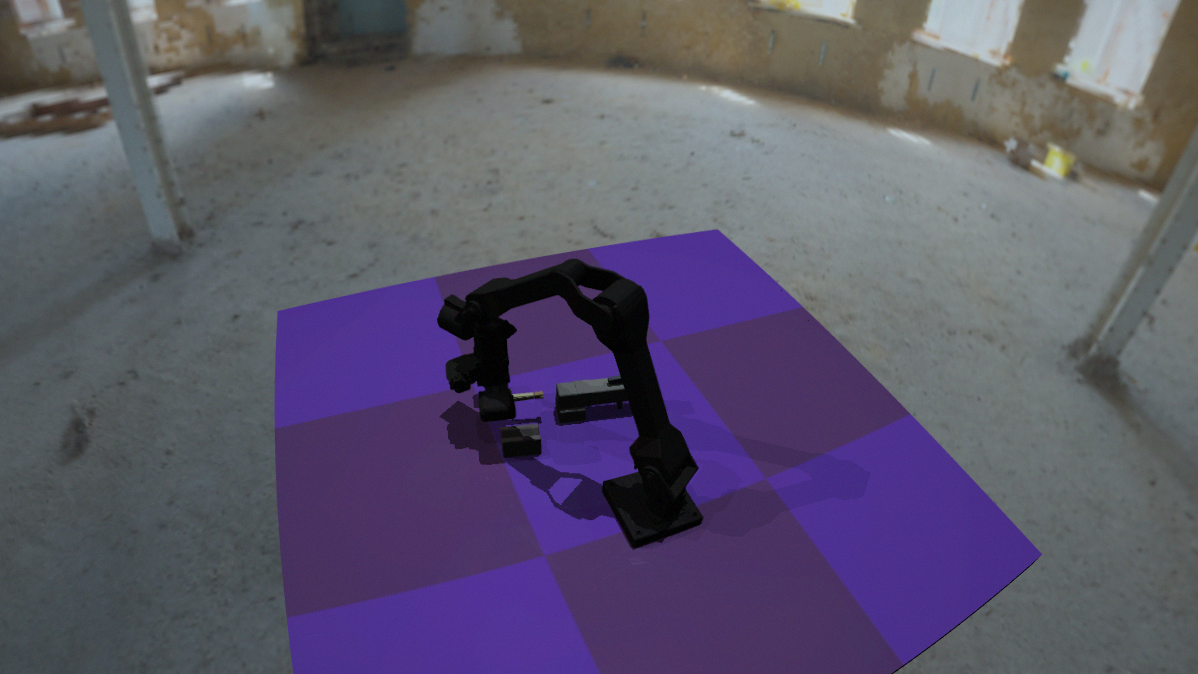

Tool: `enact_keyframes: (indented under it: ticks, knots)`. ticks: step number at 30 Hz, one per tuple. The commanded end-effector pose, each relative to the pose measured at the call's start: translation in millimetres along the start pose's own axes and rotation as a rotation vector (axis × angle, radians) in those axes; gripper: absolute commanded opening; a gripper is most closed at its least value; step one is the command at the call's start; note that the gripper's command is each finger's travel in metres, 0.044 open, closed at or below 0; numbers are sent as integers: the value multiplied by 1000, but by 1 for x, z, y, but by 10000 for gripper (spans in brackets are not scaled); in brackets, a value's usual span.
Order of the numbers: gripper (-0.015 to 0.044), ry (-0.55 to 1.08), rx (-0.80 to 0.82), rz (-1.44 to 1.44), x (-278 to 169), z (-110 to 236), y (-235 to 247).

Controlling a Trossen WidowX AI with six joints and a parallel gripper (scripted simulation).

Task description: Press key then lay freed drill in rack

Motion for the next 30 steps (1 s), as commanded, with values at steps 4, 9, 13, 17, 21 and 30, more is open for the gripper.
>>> enact_keyframes:
  ticks: [4,9,13,17,21,30]
  knots:
    - [0,-1,2,-2,0,5,0]
    - [0,-1,2,-2,0,8,0]
    - [0,-1,2,-2,-1,10,0]
    - [0,-1,2,-2,-1,13,0]
    - [0,-1,2,-2,-1,15,-1]
    - [0,-1,2,-2,-1,20,-1]
Point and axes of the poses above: the point midway between the two fingers, 35 mm back from their tips, its own z axis back along the fingers, its own y axis across the jaws, x = y × z, the point moved 3 cm from there along z, back along the fingers, and after that the axes turned 8 degrees about -z, right-handed, at the moved point
